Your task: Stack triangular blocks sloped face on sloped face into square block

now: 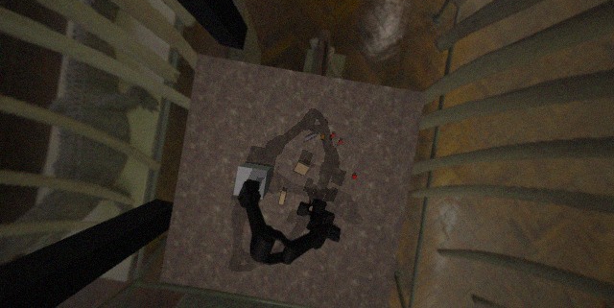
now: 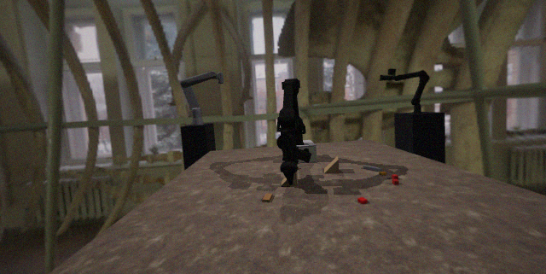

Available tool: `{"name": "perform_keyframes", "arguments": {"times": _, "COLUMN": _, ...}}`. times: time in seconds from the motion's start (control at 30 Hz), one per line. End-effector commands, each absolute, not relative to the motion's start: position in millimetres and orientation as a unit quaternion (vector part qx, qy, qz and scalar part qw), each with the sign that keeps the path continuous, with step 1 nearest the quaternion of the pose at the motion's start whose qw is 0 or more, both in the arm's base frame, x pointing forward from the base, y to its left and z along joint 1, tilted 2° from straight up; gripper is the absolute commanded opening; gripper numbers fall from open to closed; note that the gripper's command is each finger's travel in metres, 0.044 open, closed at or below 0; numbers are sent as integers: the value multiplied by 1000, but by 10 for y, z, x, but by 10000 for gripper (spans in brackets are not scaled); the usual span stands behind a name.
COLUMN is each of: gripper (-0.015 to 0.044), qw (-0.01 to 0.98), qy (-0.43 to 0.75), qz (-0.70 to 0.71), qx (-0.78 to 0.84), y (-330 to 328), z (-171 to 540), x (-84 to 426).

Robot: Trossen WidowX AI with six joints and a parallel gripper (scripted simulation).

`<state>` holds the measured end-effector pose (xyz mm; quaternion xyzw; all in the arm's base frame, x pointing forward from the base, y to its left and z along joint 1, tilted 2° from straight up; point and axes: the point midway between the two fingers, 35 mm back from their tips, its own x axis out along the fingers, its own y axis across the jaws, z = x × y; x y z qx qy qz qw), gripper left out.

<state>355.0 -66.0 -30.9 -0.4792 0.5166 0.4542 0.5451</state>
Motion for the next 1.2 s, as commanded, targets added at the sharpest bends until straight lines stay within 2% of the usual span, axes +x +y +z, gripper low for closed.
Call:
{"name": "perform_keyframes", "arguments": {"times": 0.0, "gripper": 315, "qw": 545, "qy": 516, "qz": 454, "qx": -479, "y": -660, "z": -305, "x": 3552}}
{"name": "perform_keyframes", "arguments": {"times": 0.17, "gripper": 440, "qw": 545, "qy": 516, "qz": 454, "qx": -479, "y": -660, "z": -305, "x": 3552}}
{"name": "perform_keyframes", "arguments": {"times": 0.4, "gripper": 440, "qw": 545, "qy": 516, "qz": 454, "qx": -479, "y": -660, "z": -281, "x": 3552}}
{"name": "perform_keyframes", "arguments": {"times": 0.6, "gripper": 440, "qw": 545, "qy": 516, "qz": 454, "qx": -479, "y": -655, "z": 291, "x": 3514}}
{"name": "perform_keyframes", "arguments": {"times": 0.93, "gripper": 440, "qw": 547, "qy": 514, "qz": 451, "qx": -482, "y": -658, "z": 248, "x": 3540}}
{"name": "perform_keyframes", "arguments": {"times": 1.17, "gripper": 440, "qw": 449, "qy": 607, "qz": 368, "qx": -543, "y": -220, "z": 478, "x": 3554}}
